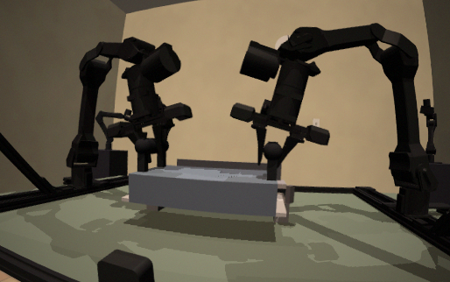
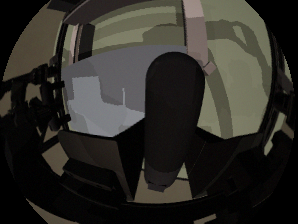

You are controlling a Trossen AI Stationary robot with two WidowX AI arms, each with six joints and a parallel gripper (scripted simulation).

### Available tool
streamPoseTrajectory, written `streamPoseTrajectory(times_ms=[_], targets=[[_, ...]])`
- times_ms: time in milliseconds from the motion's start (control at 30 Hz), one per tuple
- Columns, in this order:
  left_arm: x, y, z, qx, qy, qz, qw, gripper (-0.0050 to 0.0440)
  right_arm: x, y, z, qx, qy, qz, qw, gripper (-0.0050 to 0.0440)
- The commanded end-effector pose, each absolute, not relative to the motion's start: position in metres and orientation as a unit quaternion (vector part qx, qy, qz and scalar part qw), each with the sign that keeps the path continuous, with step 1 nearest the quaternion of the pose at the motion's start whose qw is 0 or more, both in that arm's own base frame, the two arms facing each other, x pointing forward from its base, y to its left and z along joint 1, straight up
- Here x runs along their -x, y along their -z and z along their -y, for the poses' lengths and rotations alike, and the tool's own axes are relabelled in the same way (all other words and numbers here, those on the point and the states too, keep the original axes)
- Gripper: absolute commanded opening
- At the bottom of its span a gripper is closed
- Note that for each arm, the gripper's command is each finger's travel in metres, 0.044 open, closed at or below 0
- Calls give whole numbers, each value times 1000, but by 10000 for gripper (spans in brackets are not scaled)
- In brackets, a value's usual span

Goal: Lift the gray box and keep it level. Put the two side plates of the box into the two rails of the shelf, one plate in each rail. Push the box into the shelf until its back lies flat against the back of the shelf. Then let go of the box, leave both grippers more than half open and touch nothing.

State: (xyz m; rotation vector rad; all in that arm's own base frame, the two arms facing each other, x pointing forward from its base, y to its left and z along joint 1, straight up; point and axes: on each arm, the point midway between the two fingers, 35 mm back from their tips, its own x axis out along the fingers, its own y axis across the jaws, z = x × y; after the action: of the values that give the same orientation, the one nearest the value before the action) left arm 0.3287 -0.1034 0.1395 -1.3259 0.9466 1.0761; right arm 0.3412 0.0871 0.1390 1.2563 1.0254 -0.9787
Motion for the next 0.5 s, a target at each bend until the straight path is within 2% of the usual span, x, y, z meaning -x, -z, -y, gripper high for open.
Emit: streamPoseTrajectory(times_ms=[0, 467], targets=[[-328, -150, 97, 572, -446, -394, 565, 0, -343, -150, -81, -545, 408, -430, 593, 0], [-328, -150, 84, 572, -446, -394, 565, 0, -344, -150, -68, -545, 408, -430, 593, 0]])
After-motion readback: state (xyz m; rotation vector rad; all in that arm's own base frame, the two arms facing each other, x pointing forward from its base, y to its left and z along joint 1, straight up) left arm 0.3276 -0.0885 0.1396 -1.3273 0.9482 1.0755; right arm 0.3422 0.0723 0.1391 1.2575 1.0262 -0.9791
